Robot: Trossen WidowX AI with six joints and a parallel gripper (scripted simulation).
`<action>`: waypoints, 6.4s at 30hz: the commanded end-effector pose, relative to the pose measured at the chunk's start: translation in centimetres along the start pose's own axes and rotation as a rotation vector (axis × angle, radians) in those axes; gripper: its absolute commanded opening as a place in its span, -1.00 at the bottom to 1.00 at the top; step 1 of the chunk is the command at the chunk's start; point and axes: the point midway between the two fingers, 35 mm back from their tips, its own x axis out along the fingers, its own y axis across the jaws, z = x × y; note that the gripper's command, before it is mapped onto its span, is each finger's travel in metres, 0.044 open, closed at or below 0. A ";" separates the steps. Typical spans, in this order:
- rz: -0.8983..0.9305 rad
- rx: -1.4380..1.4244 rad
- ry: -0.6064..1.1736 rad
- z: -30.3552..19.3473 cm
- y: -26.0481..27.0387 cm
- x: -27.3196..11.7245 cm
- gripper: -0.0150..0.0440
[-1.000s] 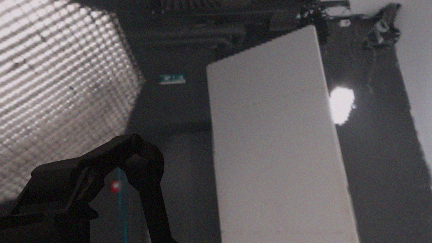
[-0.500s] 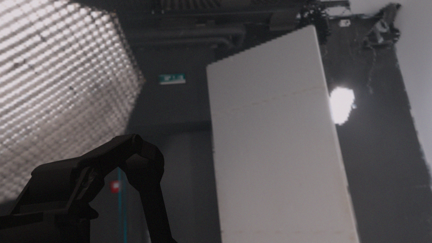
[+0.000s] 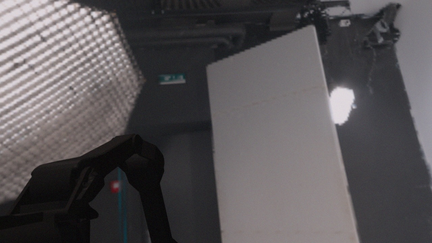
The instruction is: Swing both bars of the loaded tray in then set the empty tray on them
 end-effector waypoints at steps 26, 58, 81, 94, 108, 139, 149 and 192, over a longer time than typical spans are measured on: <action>0.000 0.000 0.000 0.0 0.0 0.0 -0.49; 0.000 0.000 0.000 0.2 -0.1 -2.7 0.49; 0.021 0.093 0.010 -5.5 25.4 -3.6 1.00; 0.031 0.122 0.027 -19.9 37.0 -2.0 1.00; 0.035 0.186 0.026 -24.8 38.8 -0.6 1.00; 0.034 0.186 0.026 -25.0 38.9 7.1 0.80; 0.034 0.186 0.026 -25.0 38.9 7.1 0.30; 0.035 0.186 0.026 -24.7 38.9 1.3 -0.49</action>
